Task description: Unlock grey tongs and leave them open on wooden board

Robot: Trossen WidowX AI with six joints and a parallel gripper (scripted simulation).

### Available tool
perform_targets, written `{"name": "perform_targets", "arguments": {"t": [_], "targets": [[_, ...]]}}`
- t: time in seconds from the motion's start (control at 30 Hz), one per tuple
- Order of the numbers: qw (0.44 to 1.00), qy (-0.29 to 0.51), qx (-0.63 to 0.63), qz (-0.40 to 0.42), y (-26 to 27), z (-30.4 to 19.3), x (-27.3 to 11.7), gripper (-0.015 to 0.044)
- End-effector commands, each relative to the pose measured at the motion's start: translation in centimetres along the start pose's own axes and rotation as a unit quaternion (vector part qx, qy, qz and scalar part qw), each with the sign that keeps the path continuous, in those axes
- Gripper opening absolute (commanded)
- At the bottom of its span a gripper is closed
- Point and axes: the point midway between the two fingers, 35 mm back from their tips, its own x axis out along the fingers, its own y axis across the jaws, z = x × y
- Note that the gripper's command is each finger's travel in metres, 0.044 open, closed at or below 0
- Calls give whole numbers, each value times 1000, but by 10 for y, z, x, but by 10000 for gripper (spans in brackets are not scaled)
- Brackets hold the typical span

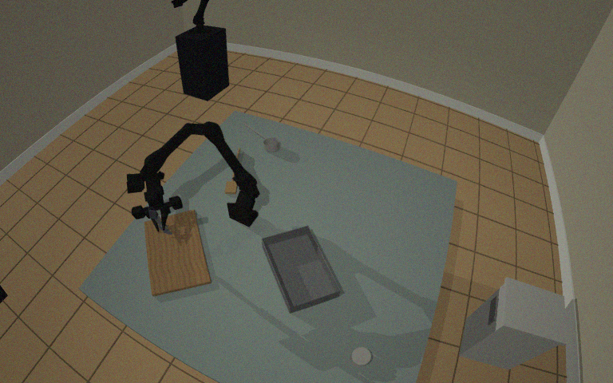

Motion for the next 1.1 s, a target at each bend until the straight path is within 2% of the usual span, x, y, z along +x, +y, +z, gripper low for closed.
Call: {"name": "perform_targets", "arguments": {"t": [0.0, 0.5, 1.07], "targets": [[1000, -5, -3, 1, 0, 1, 0, -150], [1000, 1, -2, 2, 0, 1, 1, -150], [980, 195, 26, 25, -2, -11, 32, -150]]}}
